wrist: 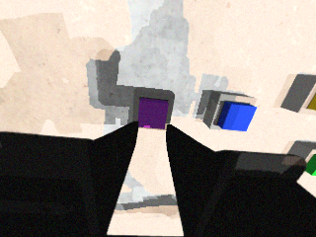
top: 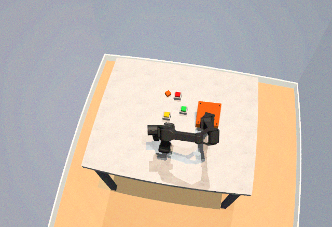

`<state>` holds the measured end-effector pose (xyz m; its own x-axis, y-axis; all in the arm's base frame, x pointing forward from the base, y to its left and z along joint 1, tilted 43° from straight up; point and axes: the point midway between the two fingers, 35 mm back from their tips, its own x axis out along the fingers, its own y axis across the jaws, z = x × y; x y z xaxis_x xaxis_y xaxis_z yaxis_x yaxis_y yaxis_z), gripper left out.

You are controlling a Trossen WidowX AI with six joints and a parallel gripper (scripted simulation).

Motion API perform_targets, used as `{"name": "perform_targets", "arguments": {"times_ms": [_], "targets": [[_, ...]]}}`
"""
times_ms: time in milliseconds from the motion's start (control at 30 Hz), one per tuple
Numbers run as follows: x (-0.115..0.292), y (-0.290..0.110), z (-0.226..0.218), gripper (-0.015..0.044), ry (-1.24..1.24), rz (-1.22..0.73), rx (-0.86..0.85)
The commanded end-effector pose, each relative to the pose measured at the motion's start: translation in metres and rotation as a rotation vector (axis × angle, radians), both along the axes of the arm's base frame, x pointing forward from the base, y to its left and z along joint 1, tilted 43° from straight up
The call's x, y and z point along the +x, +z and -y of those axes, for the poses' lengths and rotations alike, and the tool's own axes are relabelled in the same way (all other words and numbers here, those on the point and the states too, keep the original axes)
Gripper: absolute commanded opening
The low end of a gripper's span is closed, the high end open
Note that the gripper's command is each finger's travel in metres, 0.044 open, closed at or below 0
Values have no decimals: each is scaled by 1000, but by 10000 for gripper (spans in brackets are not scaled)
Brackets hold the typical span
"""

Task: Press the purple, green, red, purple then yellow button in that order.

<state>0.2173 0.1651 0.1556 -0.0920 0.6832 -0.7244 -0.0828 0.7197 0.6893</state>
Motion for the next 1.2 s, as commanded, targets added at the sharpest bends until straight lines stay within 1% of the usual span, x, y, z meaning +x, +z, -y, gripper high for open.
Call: {"name": "perform_targets", "arguments": {"times_ms": [0, 433, 1167], "targets": [[-1, -3, -3, 20, -4, -1, -2], [-1, -4, -4, 20, -4, -1, -2], [-4, -28, -26, 20, -4, -1, 0]]}}
